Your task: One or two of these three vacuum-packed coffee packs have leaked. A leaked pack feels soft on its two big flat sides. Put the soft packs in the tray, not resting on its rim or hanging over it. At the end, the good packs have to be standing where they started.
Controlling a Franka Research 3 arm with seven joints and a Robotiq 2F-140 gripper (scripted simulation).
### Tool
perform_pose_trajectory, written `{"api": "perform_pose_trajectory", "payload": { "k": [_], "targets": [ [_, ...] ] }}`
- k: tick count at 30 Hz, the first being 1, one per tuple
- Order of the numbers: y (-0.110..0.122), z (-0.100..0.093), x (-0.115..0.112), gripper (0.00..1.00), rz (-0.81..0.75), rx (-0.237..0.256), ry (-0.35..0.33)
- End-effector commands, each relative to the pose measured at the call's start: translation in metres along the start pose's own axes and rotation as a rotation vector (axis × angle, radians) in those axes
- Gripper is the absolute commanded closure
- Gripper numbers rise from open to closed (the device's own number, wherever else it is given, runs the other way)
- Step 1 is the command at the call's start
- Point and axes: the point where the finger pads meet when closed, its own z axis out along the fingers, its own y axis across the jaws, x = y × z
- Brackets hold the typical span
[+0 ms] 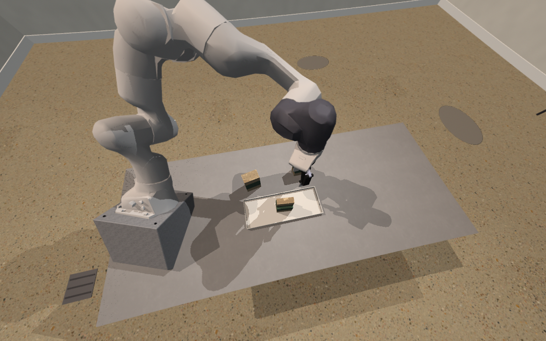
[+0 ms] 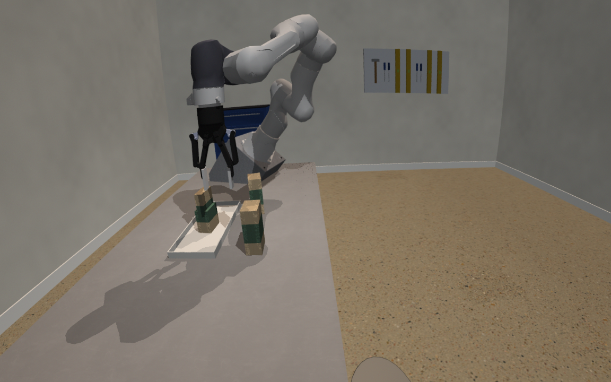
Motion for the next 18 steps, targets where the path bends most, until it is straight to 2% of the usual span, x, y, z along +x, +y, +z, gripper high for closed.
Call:
{"api": "perform_pose_trajectory", "payload": {
  "k": [1,2,3,4,5,15,18],
  "targets": [
    [0.055,0.002,-0.039,0.47,0.050,-0.004,0.013],
    [0.055,0.002,-0.039,0.47,0.050,-0.004,0.013],
    [0.083,0.002,-0.056,0.47,0.035,-0.006,0.012],
    [0.083,0.002,-0.056,0.47,0.035,-0.006,0.012],
    [0.097,0.002,-0.063,0.47,0.028,-0.008,0.011],
    [0.100,0.003,-0.064,0.47,0.027,-0.008,0.011],
    [0.100,0.010,-0.064,0.47,0.027,-0.008,0.011]
  ]
}}
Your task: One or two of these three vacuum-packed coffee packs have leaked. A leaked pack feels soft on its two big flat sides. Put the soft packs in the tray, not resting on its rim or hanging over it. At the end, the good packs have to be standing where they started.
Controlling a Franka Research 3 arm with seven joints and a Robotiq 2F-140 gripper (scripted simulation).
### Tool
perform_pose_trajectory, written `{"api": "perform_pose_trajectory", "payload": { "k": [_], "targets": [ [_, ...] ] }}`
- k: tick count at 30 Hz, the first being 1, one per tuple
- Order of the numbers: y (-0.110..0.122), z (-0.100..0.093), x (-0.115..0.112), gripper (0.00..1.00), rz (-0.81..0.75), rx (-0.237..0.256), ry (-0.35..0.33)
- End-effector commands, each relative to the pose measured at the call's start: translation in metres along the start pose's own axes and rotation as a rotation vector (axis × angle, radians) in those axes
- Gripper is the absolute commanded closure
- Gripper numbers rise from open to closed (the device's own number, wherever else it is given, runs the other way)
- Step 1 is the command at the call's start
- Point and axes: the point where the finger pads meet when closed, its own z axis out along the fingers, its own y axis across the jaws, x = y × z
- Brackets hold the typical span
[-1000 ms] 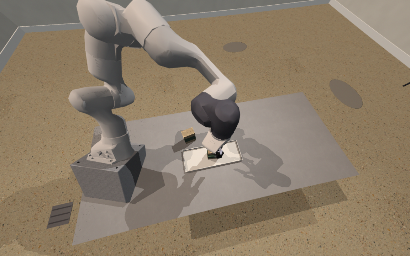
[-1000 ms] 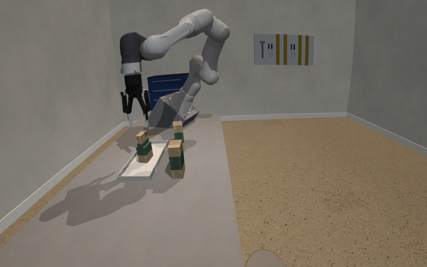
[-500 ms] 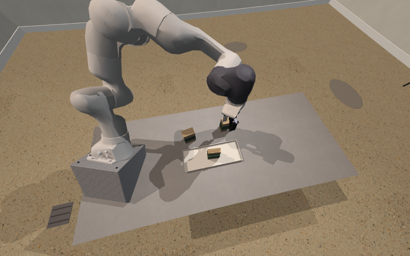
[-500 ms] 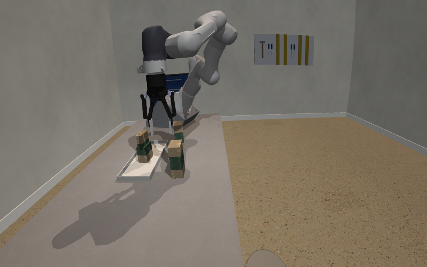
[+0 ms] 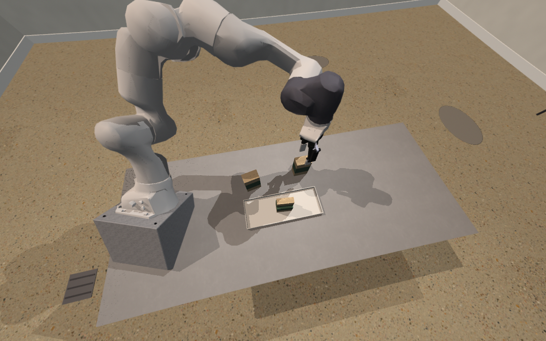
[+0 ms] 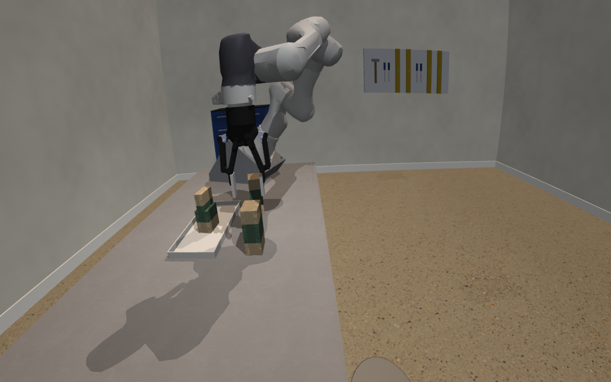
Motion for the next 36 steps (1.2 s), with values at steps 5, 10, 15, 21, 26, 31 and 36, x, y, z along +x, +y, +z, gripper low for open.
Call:
{"api": "perform_pose_trajectory", "payload": {
  "k": [5,10,15,21,26,31,36],
  "targets": [
    [0.0004,0.0185,0.0008,0.47,0.044,0.001,0.009],
    [0.0004,0.0185,0.0008,0.47,0.044,0.001,0.009],
    [0.0004,0.0185,0.0008,0.47,0.044,0.001,0.009],
    [0.0004,0.0185,0.0008,0.47,0.044,0.001,0.009],
    [0.0004,0.0185,0.0008,0.47,0.044,0.001,0.009],
    [0.0004,0.0185,0.0008,0.47,0.044,0.001,0.009],
    [0.0004,0.0185,0.0008,0.47,0.044,0.001,0.009]
  ]
}}
